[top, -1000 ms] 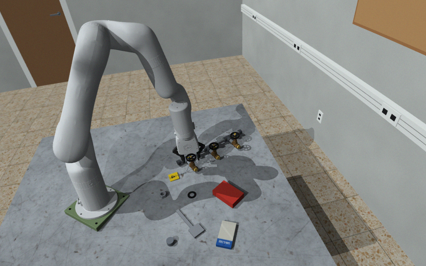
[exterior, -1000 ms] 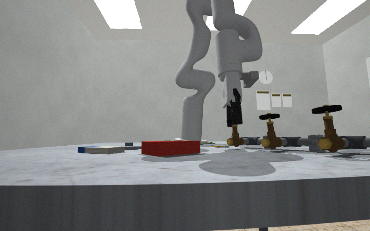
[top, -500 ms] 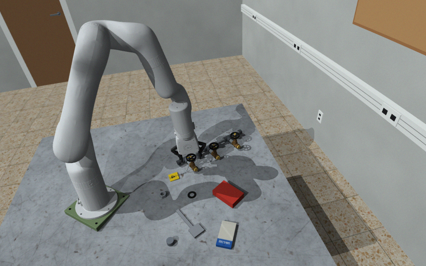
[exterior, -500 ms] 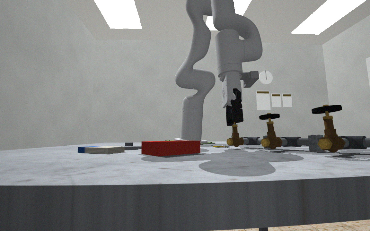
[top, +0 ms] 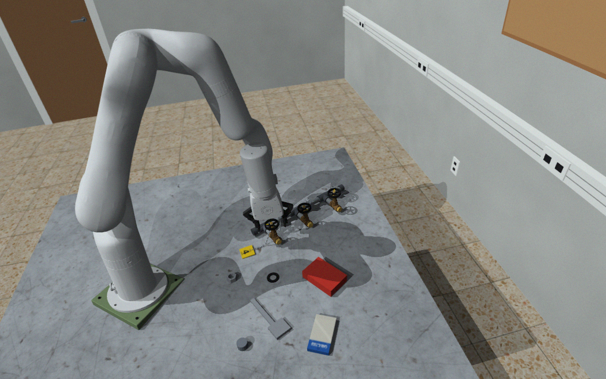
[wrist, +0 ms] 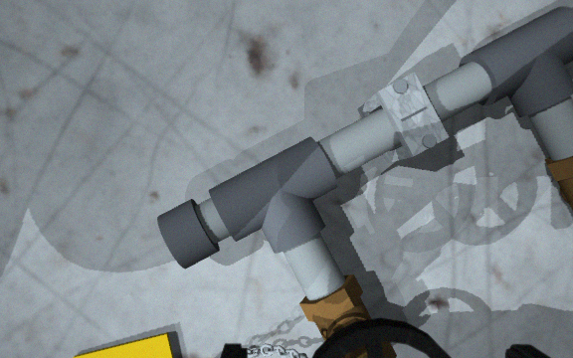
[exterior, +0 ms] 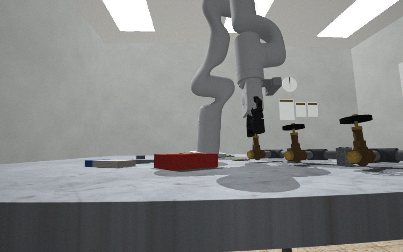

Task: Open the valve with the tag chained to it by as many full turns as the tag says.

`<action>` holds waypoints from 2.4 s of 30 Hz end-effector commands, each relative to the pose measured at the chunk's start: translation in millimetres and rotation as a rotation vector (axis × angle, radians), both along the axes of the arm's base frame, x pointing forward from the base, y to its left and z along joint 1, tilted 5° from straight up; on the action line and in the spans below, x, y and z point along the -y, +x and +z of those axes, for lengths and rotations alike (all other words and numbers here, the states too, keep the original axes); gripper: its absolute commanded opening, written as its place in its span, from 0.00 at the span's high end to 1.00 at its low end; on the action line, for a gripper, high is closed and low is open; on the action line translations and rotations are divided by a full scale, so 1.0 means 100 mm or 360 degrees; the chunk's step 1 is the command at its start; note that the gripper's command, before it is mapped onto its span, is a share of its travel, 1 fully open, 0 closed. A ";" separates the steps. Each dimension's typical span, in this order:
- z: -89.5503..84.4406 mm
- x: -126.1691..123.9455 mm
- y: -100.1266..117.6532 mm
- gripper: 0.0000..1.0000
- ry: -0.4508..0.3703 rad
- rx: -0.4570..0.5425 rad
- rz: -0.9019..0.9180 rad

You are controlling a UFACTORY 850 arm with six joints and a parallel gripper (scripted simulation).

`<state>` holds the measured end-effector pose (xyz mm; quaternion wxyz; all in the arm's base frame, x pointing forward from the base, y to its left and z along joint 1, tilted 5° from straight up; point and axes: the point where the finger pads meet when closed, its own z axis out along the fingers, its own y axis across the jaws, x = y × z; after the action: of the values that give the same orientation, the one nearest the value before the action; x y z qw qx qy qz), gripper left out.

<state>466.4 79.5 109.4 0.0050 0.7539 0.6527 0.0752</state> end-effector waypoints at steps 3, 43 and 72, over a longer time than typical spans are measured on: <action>0.01 0.00 0.01 0.00 0.0022 -0.0014 -0.0186; 0.01 0.00 0.01 0.00 0.0438 -0.0237 -0.2699; 0.01 0.00 0.01 0.00 0.0610 -0.0417 -0.4534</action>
<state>466.1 79.3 109.3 -0.1189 0.7945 -0.5926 0.0595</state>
